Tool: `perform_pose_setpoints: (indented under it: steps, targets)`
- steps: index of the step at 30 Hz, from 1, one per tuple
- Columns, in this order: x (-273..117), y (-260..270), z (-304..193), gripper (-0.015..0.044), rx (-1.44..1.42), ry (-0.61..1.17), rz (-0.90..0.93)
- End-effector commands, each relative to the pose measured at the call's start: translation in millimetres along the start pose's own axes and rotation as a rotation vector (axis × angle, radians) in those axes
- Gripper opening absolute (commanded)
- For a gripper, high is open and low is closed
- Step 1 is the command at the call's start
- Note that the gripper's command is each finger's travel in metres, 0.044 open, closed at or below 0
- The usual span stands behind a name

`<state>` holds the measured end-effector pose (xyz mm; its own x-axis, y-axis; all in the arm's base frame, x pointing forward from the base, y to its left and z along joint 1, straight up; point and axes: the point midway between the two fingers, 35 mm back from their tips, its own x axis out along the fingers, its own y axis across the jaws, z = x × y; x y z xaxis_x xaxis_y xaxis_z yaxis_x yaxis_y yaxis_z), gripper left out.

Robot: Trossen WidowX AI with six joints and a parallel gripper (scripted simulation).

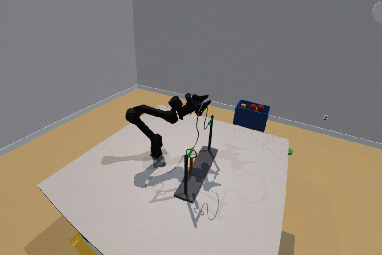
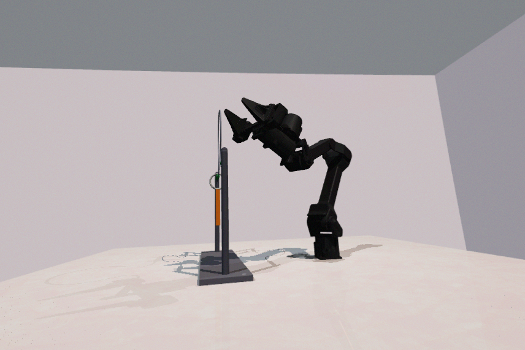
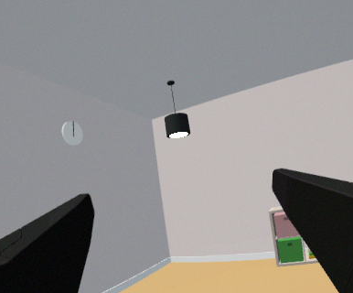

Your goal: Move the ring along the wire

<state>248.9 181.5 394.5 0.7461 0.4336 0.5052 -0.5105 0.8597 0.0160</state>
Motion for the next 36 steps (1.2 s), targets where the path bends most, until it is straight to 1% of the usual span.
perform_pose_setpoints:
  steps: [1,9,15,22,28,36]
  targets:
    - [-0.1,-0.2,0.2,0.0374,0.002,0.000,-0.001]
    - [-6.5,-14.4,16.1,0.0164,0.155,-0.021,-0.069]
    - [-5.1,-46.8,37.0,0.0160,0.223,-0.063,-0.183]
    - [-1.0,-98.3,68.1,0.0160,0.189,-0.128,-0.343]
    - [-5.7,-139.9,99.7,0.0160,0.152,-0.193,-0.477]
    - [-21.6,-191.7,104.6,0.0160,0.118,-0.209,-0.606]
